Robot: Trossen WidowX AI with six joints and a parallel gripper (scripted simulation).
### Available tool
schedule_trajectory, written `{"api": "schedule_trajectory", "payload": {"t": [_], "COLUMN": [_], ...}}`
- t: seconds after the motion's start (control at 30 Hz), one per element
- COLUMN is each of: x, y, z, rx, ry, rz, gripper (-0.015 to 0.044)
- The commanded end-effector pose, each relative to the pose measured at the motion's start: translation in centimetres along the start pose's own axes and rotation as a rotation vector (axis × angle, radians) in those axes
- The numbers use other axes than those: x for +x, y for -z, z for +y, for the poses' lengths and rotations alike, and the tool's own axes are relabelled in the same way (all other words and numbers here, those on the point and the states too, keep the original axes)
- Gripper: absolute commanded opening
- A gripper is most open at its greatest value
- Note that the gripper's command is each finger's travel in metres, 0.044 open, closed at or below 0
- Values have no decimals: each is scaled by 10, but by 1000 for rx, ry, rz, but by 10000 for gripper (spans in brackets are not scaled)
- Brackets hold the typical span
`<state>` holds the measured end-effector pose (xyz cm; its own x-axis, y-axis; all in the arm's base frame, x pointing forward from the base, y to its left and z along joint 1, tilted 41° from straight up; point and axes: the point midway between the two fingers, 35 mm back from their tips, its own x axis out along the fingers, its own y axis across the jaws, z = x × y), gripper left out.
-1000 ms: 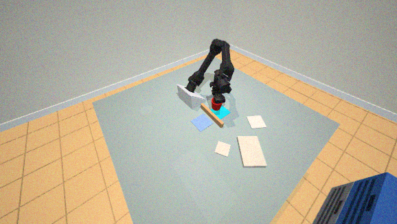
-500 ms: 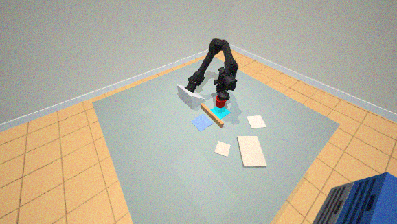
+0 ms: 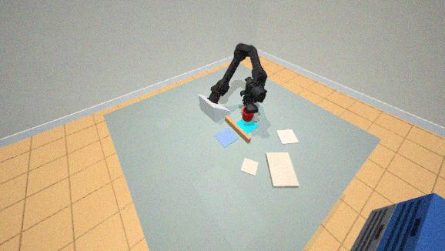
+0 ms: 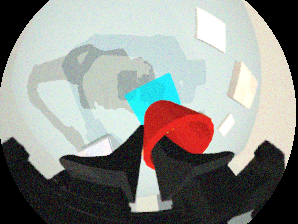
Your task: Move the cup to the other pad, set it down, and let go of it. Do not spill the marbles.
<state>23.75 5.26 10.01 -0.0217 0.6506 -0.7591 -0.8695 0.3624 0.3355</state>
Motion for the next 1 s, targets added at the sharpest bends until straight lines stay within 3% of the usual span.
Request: {"api": "schedule_trajectory", "payload": {"t": [0.0, 0.97], "x": [6, 45], "y": [-1, -1], "z": [0, 1], "rx": [3, 3], "ry": [0, -1], "rz": [-3, -4], "gripper": [0, 0]}}
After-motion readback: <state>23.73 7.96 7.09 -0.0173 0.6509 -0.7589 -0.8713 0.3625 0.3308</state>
